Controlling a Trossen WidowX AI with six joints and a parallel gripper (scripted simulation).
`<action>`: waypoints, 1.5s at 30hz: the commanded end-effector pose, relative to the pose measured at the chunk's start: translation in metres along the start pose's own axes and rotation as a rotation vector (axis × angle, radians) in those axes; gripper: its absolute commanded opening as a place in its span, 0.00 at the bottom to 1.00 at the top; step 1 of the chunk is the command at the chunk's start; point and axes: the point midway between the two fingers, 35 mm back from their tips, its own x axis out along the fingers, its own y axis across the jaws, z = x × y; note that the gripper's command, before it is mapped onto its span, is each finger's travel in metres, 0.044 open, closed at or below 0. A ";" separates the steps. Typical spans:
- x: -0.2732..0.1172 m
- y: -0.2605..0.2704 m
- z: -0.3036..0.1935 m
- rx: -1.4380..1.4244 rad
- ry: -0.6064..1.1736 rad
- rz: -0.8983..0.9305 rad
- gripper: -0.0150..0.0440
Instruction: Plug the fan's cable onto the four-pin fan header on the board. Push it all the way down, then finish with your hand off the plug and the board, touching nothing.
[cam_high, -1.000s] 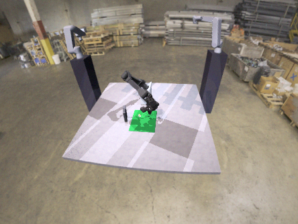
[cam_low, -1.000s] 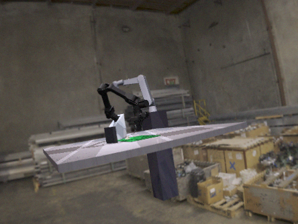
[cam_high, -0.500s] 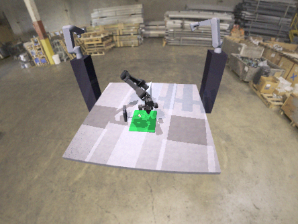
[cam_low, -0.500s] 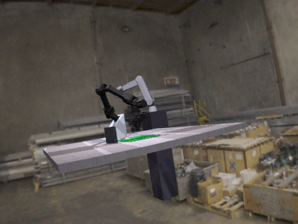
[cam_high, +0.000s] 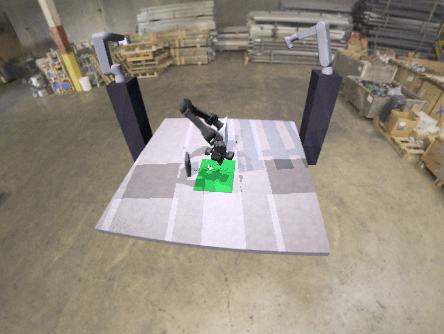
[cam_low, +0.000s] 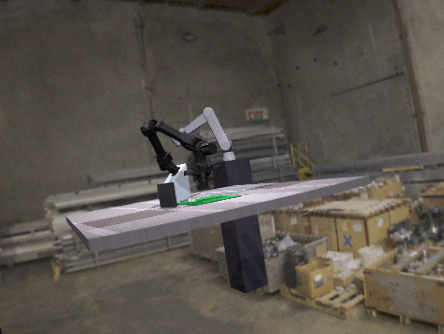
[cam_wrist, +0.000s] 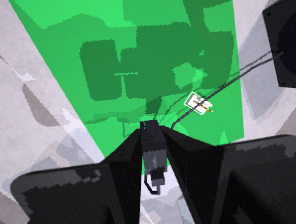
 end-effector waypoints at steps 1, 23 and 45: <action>0.001 -0.006 0.000 0.133 0.000 -0.005 0.25; 0.001 -0.033 0.003 0.895 -0.003 -0.005 0.25; 0.001 -0.061 0.004 1.657 -0.009 -0.008 0.25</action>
